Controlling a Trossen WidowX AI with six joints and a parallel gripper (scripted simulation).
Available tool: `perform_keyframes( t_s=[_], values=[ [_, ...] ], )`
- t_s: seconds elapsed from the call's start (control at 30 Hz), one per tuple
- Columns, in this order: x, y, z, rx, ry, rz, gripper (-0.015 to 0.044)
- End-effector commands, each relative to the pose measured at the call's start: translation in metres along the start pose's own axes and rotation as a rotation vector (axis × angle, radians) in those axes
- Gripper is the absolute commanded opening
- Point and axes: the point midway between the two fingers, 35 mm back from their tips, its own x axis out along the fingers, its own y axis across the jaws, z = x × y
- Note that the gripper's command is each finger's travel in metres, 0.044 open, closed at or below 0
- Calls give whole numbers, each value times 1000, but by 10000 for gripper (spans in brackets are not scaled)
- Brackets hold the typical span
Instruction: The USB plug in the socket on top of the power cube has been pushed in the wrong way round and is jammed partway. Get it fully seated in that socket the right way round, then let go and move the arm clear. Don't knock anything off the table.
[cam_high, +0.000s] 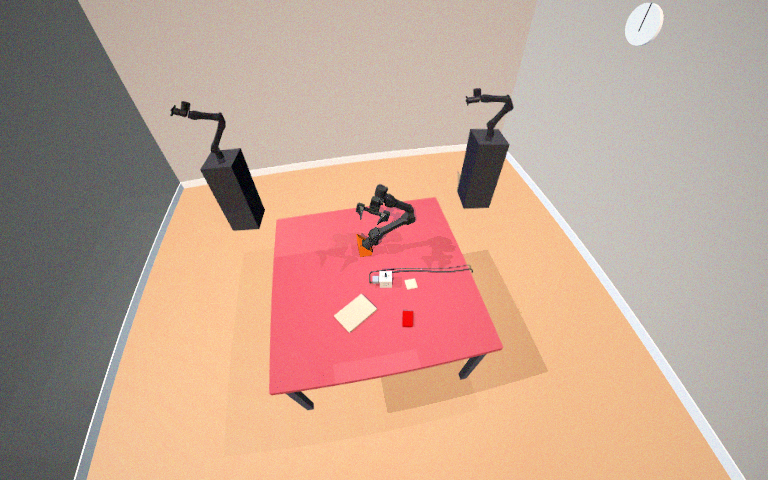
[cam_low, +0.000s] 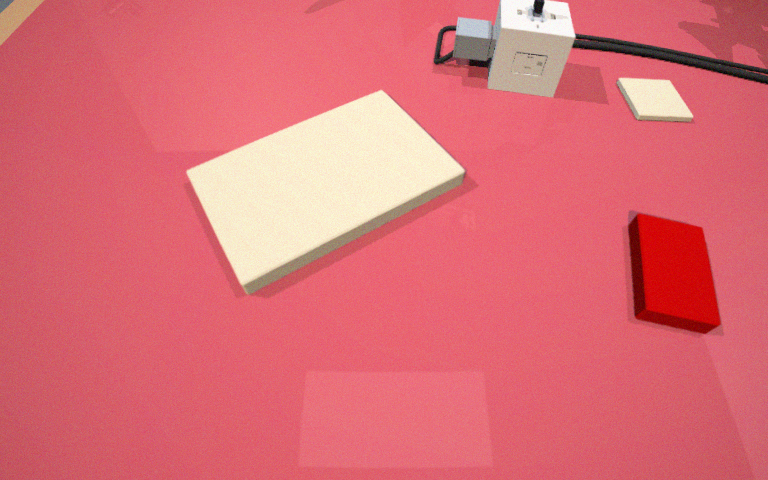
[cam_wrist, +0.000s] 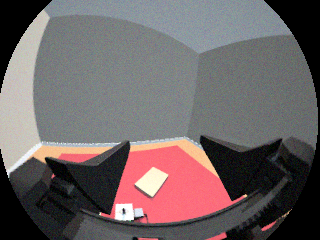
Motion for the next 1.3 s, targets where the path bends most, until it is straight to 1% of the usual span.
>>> perform_keyframes(
  t_s=[0.0,0.07,0.17,0.3,0.43,0.57,0.67,0.87,0.9,1.27],
  values=[
    [48,16,-38,-211,213,97,440],
    [68,29,-63,-332,325,179,440],
    [84,42,-89,-437,423,265,440],
    [100,64,-126,-600,558,415,440],
    [108,87,-165,-767,682,599,440],
    [107,111,-203,-917,797,801,440],
    [102,129,-232,-1044,860,1008,440],
    [78,160,-279,-1240,919,1456,440],
    [75,162,-283,-1252,920,1499,440],
    [71,161,-284,-1255,920,1511,440]
  ],
)
